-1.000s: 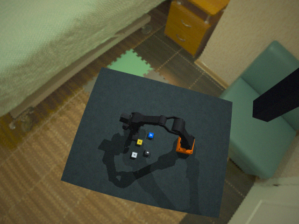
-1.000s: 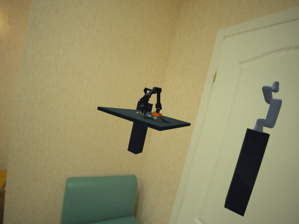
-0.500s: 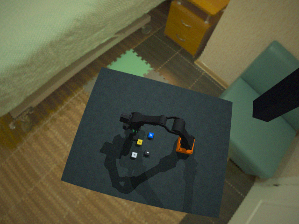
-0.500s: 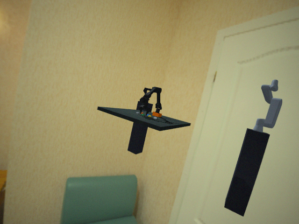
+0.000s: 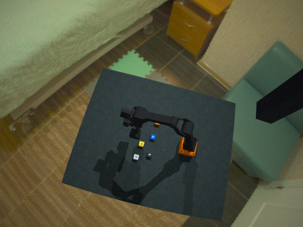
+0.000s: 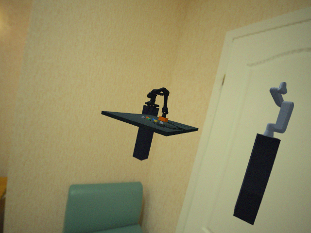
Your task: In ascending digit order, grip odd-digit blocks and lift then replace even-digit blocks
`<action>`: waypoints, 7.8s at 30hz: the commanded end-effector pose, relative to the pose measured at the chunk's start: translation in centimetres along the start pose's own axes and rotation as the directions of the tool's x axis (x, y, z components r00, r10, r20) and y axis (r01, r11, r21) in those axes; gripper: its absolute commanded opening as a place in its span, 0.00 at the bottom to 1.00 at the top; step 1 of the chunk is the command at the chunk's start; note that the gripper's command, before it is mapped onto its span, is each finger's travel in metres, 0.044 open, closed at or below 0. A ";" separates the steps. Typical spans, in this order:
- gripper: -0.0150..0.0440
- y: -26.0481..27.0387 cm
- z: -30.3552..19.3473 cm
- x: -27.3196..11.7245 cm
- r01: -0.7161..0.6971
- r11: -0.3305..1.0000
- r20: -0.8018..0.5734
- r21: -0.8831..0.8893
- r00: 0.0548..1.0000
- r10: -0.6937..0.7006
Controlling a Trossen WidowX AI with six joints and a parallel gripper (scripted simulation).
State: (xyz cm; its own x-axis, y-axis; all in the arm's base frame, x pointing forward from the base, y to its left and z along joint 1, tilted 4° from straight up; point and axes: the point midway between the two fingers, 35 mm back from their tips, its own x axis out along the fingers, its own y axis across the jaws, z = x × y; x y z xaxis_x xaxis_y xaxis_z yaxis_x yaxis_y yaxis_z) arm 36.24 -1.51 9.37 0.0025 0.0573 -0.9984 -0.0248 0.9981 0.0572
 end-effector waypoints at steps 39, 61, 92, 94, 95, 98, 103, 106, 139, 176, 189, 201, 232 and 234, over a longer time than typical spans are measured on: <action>0.93 13.5 -12.4 7.6 -0.013 1.000 -0.014 -0.003 1.000 0.013; 0.89 13.5 -12.5 10.7 -0.013 1.000 -0.015 -0.003 1.000 0.013; 0.46 13.5 -12.5 10.7 -0.013 1.000 -0.015 -0.003 1.000 0.013; 0.46 13.5 -12.5 10.7 -0.013 1.000 -0.015 -0.003 1.000 0.013; 0.46 13.5 -12.5 10.7 -0.013 1.000 -0.015 -0.003 1.000 0.013; 0.46 13.5 -12.5 10.4 -0.013 1.000 -0.015 -0.003 1.000 0.013; 0.46 13.5 -12.5 9.7 -0.013 1.000 -0.014 -0.003 1.000 0.013; 0.46 13.5 -12.5 9.3 -0.013 1.000 -0.014 -0.003 1.000 0.013; 0.46 13.5 -12.5 10.7 -0.013 1.000 -0.015 -0.003 1.000 0.013; 0.46 13.4 -12.3 -1.1 -0.012 1.000 -0.014 -0.003 1.000 0.012; 0.46 5.3 -10.9 -1.0 0.001 1.000 -0.010 0.000 1.000 -0.001; 0.64 0.0 -11.2 3.2 0.002 1.000 -0.013 -0.003 1.000 -0.002; 0.93 0.0 -11.7 10.7 0.001 1.000 -0.014 -0.003 1.000 -0.002; 0.93 0.0 -11.7 10.8 0.001 1.000 -0.014 -0.003 1.000 -0.002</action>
State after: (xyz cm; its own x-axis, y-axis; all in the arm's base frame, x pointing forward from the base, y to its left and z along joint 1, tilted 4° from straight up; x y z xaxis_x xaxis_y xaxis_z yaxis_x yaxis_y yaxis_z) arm 24.75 -1.18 -1.04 -0.0055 0.0566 -0.9984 -0.0315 0.9979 0.0568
